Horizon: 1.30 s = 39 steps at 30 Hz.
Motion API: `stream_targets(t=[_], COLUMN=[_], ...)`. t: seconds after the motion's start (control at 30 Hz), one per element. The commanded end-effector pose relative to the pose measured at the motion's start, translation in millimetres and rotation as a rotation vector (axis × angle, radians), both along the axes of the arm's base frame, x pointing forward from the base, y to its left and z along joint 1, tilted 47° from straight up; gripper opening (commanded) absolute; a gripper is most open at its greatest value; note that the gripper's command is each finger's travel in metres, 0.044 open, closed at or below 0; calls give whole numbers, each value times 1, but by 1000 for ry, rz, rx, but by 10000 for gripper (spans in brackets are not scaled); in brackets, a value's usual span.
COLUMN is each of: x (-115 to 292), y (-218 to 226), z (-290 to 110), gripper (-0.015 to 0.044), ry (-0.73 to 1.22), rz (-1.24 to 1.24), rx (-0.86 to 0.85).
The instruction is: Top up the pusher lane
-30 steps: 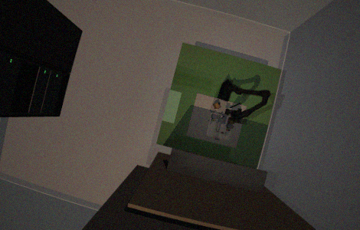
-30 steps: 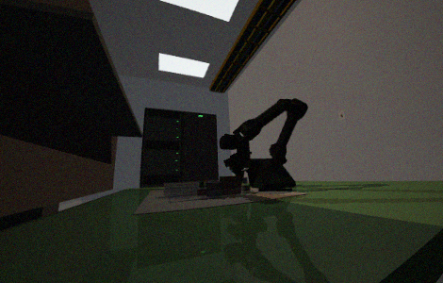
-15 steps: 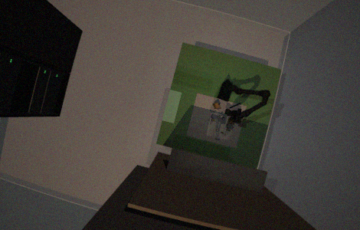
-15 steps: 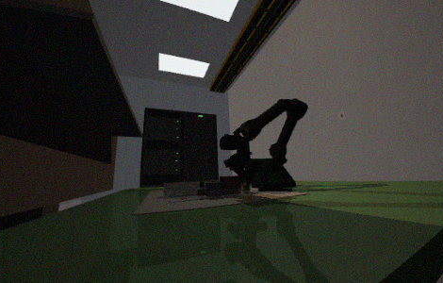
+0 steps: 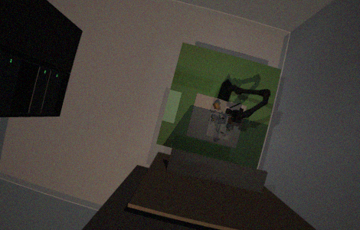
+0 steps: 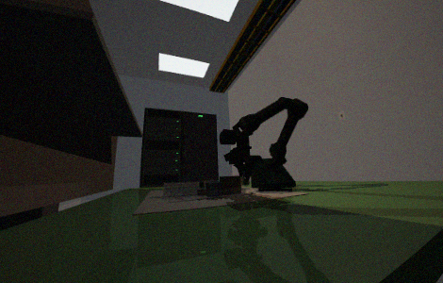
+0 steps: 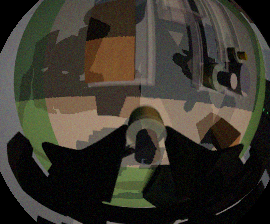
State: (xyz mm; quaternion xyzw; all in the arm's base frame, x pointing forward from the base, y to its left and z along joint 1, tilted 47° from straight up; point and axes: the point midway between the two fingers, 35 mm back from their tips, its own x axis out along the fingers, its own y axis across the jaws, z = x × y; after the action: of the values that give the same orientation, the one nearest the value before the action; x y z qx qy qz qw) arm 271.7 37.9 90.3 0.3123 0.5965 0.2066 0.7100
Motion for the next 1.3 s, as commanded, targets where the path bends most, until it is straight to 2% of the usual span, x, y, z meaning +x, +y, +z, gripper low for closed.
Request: stream_targets(t=[0.0,0.3,0.47,1.13,1.27], x=[-2,-16,-17,8,8], y=[-15,-43,-45,-90,-92], z=[18,59,62,-43,-51], gripper=[0,0,0,0,0], ry=[-3,4,4,-23,-25], rz=[-5,-20,-21,5,7], rx=[4,40,43,32,32])
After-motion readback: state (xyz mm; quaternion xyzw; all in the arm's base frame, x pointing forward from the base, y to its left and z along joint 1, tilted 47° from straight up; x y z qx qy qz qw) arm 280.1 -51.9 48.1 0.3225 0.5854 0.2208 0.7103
